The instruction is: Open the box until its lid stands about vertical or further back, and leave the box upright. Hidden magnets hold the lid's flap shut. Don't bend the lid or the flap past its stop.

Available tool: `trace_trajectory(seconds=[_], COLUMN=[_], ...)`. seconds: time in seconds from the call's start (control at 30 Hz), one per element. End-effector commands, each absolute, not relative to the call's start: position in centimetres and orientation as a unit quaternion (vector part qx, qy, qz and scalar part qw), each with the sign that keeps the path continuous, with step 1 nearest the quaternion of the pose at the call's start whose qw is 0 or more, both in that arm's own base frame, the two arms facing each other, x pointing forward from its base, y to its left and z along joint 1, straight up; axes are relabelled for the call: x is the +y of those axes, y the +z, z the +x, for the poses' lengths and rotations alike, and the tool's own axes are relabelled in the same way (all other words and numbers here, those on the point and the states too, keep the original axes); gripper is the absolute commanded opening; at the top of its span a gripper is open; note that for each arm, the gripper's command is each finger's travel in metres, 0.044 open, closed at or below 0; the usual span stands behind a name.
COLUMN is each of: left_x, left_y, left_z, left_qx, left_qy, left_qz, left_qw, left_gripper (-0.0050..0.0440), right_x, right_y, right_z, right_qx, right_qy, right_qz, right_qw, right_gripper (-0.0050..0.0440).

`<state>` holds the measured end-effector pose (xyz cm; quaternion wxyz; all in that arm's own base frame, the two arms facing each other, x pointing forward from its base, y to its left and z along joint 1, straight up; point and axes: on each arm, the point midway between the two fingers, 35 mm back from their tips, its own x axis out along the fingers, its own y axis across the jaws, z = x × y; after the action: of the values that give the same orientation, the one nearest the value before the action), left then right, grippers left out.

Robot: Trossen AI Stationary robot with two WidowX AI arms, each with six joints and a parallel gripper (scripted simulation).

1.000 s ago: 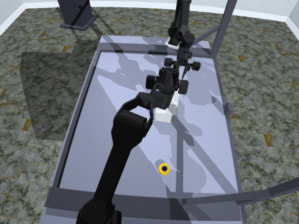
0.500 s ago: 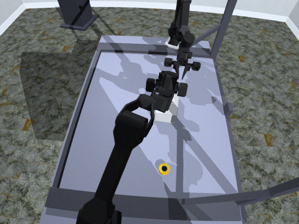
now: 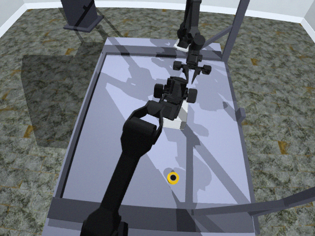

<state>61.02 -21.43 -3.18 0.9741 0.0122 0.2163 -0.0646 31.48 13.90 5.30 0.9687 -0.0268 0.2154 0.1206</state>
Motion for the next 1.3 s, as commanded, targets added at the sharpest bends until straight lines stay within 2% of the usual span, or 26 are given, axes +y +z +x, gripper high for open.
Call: trace_trajectory(seconds=[0.0, 0.63, 1.27], left_x=[-21.4, -21.5, -22.0], left_y=[-3.2, -6.5, -6.7], left_z=[61.3, 59.7, 60.3], left_qx=[0.213, 0.222, 0.211], left_qy=[-0.062, -0.063, -0.065], left_qz=[0.010, 0.012, 0.008], left_qw=[0.975, 0.973, 0.975], left_gripper=[0.0171, 0.0171, 0.0171], right_x=[14.1, 14.1, 14.1], right_y=[5.8, 5.8, 5.8], right_z=[31.7, 31.7, 31.7], right_qx=[0.208, 0.208, 0.208], right_qy=[0.121, 0.121, 0.121], right_qz=[-0.024, -0.024, -0.024], right_qw=[0.970, 0.970, 0.970], right_gripper=[0.0080, 0.0080, 0.0080])
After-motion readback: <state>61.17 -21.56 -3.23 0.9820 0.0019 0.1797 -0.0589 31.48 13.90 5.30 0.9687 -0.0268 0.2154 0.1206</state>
